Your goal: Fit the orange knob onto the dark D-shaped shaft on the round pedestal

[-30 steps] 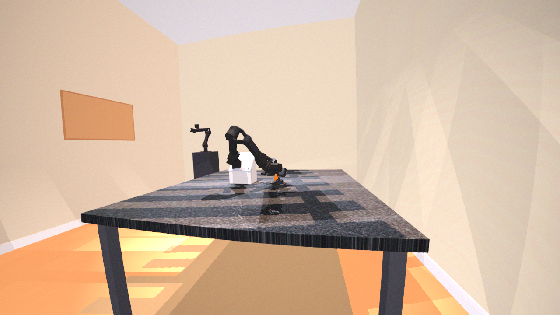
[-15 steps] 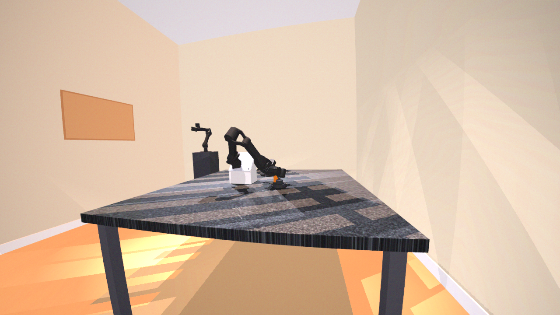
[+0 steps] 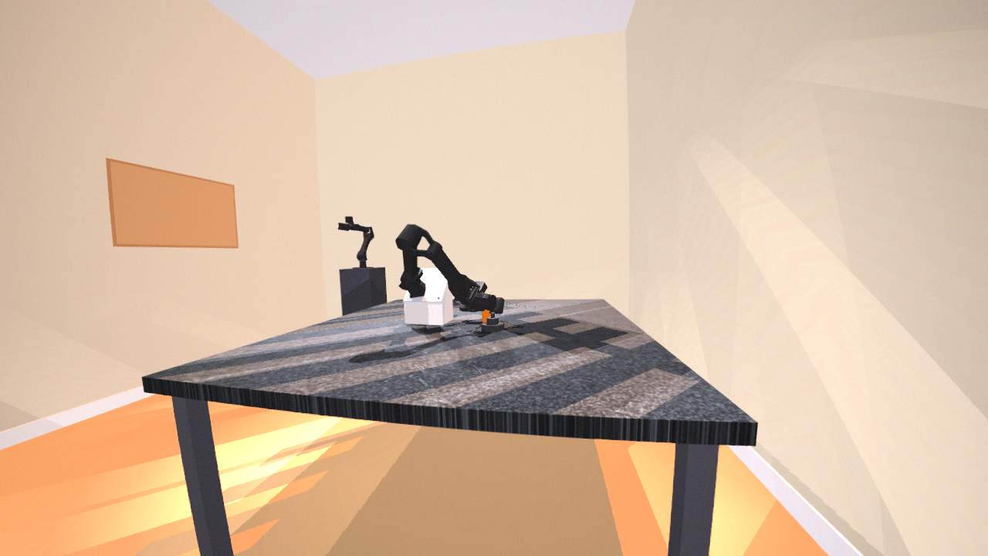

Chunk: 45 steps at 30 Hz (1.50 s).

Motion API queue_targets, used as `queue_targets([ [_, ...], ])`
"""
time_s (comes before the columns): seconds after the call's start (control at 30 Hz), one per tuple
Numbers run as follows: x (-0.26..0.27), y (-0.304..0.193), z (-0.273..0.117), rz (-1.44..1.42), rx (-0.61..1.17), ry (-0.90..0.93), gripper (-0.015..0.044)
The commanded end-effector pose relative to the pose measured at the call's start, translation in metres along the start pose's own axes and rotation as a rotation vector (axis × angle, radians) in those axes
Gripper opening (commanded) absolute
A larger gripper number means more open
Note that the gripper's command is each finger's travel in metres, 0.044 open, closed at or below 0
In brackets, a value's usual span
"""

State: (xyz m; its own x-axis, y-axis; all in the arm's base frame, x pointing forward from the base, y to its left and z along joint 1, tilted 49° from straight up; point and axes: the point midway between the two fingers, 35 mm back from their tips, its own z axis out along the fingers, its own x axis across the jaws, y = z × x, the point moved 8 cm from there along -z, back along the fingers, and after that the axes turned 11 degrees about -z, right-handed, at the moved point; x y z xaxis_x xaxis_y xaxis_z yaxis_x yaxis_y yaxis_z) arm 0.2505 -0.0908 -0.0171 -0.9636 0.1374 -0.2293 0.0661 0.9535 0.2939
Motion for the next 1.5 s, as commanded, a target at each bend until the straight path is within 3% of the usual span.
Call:
queue_targets([
  [0.0,0.0,0.0,0.0,0.0,-0.003,-0.001,0.026],
  [0.2,0.0,0.0,0.0,0.0,-0.003,-0.001,0.026],
  [0.43,0.0,0.0,0.0,0.0,-0.003,-0.001,0.044],
  [0.7,-0.001,0.002,-0.001,-0.001,-0.003,-0.001,0.044],
  [0.9,-0.015,0.071,-0.029,0.0,-0.003,-0.003,0.044],
  [1.13,-0.016,0.075,-0.028,0.013,0.022,0.023,0.044],
  [1.23,-0.018,0.083,-0.018,0.072,0.166,0.142,0.044],
  [1.37,-0.023,0.108,-0.003,0.128,0.546,0.308,0.044],
  [1.47,-0.028,0.133,0.004,0.107,0.844,0.314,0.044],
])
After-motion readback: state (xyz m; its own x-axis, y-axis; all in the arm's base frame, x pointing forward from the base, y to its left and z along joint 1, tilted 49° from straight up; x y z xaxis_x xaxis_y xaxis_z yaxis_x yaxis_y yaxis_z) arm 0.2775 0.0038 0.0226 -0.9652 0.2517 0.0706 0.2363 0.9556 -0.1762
